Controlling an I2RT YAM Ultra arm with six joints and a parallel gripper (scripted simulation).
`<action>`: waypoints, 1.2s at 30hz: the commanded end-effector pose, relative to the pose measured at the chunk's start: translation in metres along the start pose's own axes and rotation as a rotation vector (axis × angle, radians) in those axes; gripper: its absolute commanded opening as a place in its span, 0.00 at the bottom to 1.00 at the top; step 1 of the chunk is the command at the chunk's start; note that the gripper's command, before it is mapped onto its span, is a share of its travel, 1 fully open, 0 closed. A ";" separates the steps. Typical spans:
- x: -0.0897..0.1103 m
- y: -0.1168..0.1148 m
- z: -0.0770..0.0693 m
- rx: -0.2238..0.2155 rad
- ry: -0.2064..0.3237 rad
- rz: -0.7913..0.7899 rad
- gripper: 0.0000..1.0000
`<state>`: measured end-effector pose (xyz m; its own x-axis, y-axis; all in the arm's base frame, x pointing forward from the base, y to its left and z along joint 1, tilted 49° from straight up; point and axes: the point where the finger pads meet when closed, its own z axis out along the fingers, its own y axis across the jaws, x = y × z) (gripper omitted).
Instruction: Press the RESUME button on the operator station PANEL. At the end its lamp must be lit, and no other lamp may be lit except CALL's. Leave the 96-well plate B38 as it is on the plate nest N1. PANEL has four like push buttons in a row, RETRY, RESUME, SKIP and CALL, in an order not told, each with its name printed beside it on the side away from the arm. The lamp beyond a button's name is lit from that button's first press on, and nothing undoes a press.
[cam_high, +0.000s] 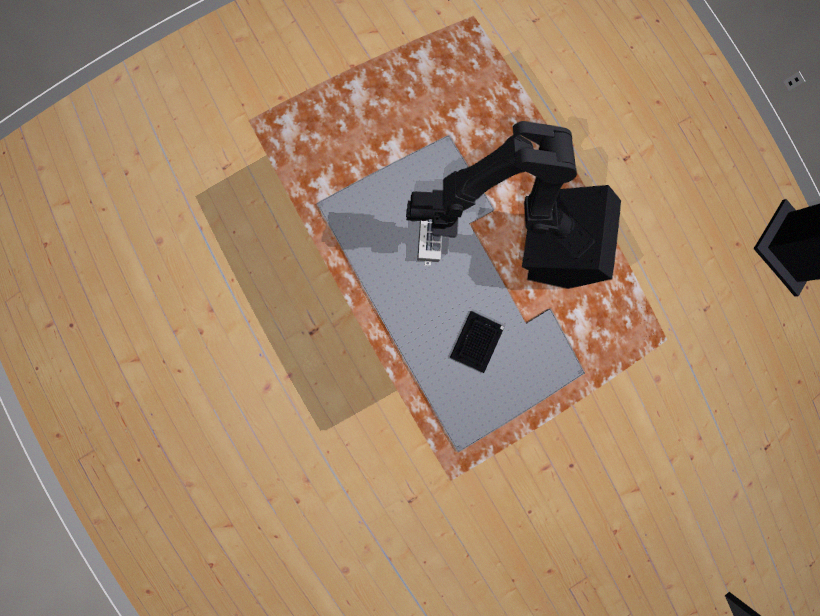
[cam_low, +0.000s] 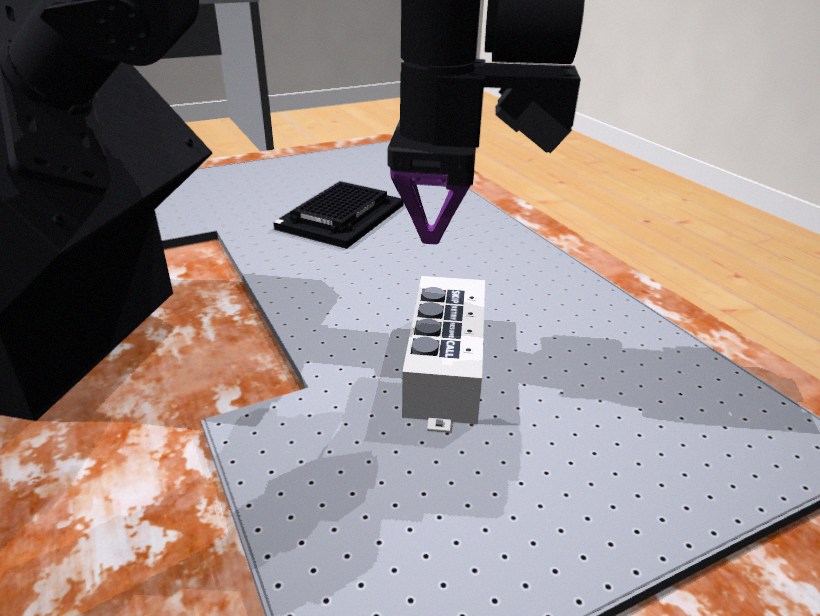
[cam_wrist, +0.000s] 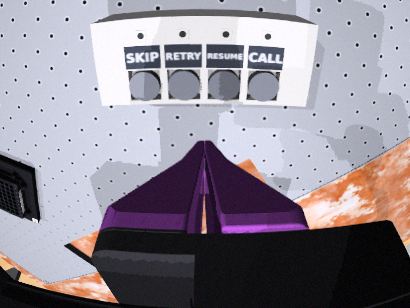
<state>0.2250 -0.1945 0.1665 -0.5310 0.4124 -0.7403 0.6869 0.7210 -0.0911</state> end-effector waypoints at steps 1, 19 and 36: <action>0.005 -0.001 0.009 0.000 0.011 0.005 0.00; 0.006 -0.001 0.035 0.000 0.013 0.000 0.00; -0.009 -0.001 0.045 -0.002 -0.039 0.006 0.00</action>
<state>0.2477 -0.2202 0.1293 -0.5427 0.4245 -0.7248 0.6863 0.7216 -0.0912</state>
